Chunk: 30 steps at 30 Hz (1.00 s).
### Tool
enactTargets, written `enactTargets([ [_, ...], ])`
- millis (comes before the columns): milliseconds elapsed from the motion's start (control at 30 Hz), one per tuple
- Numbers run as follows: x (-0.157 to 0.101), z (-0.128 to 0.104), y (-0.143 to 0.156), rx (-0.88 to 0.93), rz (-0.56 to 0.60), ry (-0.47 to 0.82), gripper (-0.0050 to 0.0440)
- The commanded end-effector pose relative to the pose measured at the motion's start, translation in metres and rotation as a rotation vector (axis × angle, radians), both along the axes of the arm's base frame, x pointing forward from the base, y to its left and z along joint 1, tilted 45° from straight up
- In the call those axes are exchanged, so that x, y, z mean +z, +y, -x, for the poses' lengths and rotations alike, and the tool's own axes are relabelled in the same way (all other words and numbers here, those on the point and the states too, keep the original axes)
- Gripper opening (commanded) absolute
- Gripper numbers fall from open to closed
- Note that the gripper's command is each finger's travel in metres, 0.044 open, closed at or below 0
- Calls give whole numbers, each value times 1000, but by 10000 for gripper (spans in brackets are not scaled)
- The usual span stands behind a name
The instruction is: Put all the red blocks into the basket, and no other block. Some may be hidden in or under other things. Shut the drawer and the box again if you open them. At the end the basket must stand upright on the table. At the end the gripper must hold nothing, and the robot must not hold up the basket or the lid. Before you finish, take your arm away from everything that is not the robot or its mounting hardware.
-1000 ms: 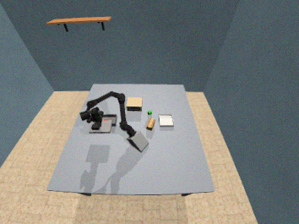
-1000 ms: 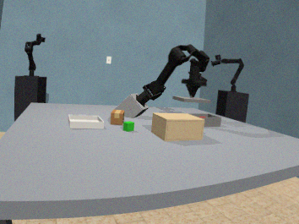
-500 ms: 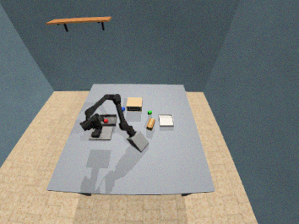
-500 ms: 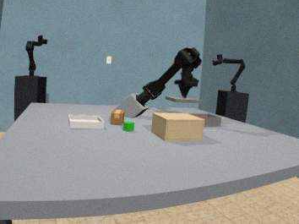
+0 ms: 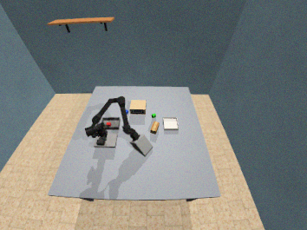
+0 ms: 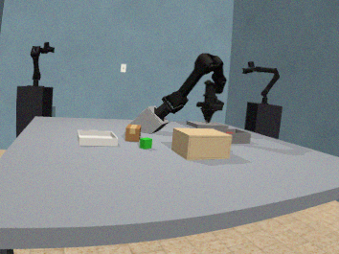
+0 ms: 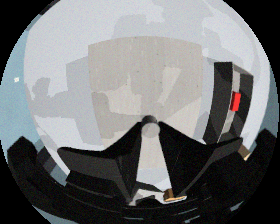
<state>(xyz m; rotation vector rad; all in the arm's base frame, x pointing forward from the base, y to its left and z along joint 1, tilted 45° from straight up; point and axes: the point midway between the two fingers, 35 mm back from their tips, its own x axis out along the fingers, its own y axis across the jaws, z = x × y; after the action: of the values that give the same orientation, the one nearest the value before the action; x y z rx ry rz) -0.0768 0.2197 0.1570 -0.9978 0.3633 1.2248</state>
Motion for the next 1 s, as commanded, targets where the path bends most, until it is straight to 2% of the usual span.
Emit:
enactTargets([
  [0,-8,-4,6,4,0,1,0],
  [967,-27,-13,22,4,0,1,0],
])
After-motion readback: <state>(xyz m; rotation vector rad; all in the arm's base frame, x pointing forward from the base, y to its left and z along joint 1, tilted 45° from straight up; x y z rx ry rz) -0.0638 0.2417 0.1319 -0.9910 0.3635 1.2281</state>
